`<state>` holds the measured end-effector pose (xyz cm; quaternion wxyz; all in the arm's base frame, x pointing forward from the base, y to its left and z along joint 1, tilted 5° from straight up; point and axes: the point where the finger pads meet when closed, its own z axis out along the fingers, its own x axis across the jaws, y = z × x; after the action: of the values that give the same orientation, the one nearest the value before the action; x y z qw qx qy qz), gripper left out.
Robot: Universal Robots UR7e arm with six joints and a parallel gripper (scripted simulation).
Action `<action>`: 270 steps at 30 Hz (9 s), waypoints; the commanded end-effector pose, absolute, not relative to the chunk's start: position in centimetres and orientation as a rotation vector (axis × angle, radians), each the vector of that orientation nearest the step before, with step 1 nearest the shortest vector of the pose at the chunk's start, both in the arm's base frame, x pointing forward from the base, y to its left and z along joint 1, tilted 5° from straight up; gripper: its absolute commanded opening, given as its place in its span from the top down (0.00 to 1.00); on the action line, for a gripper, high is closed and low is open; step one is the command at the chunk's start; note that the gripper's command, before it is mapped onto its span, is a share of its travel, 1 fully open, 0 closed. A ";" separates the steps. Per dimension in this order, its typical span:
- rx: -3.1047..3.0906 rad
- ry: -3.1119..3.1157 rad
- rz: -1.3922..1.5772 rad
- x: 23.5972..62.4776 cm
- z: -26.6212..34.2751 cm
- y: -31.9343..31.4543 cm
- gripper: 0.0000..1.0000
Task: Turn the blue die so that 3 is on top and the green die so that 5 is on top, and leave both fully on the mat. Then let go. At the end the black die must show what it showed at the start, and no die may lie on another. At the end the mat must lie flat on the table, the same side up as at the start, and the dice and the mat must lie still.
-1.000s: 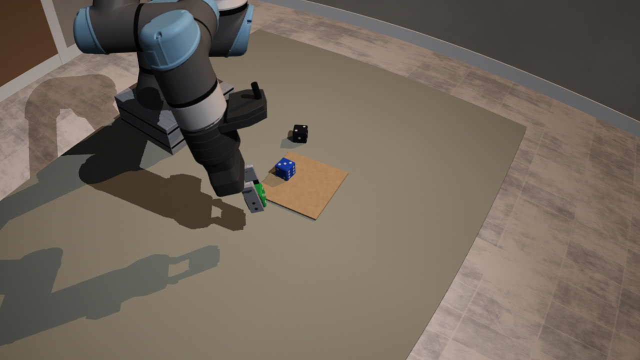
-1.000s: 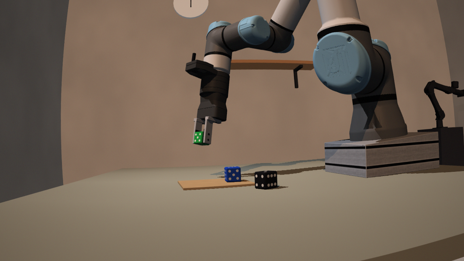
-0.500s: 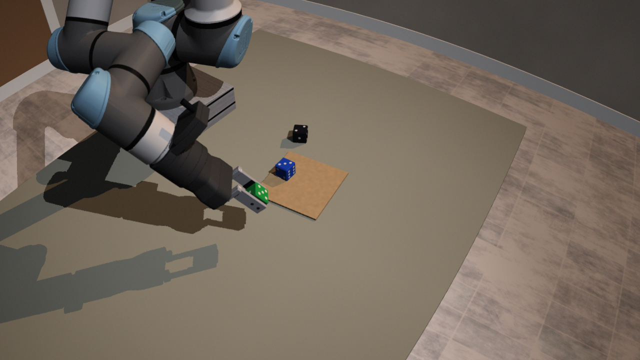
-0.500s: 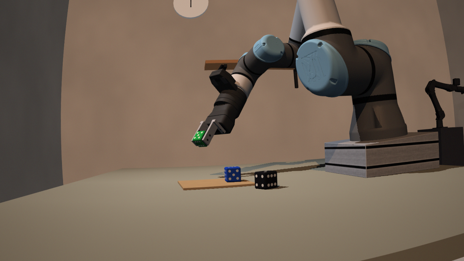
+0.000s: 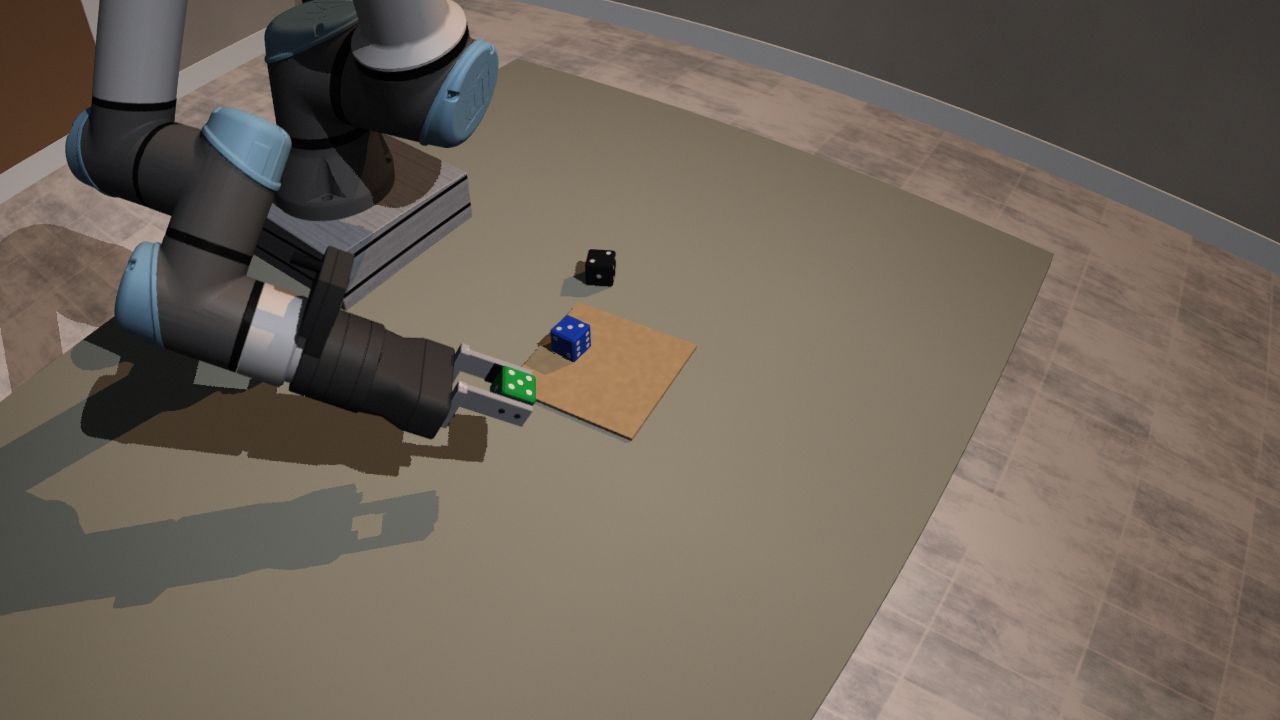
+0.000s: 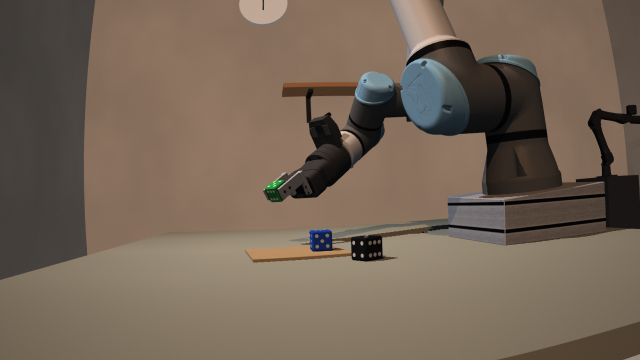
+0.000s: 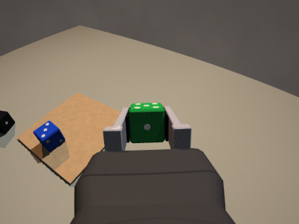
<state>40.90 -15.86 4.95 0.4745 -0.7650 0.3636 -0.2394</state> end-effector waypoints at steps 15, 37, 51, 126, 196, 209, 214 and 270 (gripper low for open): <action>-1.831 0.869 -0.602 40.9 4.6 -15.9 0.43; -1.831 0.869 -0.602 41.3 -1.1 -15.7 0.43; -1.831 0.869 -0.602 41.4 -1.7 -15.7 0.43; -1.831 0.869 -0.602 41.4 -2.7 -15.6 0.43; -1.831 0.869 -0.602 41.4 -2.7 -15.6 0.13; -1.831 0.869 -0.602 40.9 -2.5 -16.0 0.13; -1.831 0.869 -0.602 40.0 -1.9 -16.8 0.13; -1.885 0.892 -0.578 37.5 5.4 -18.5 0.13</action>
<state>37.42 -18.55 5.24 0.4818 -0.7612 0.3610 -0.2413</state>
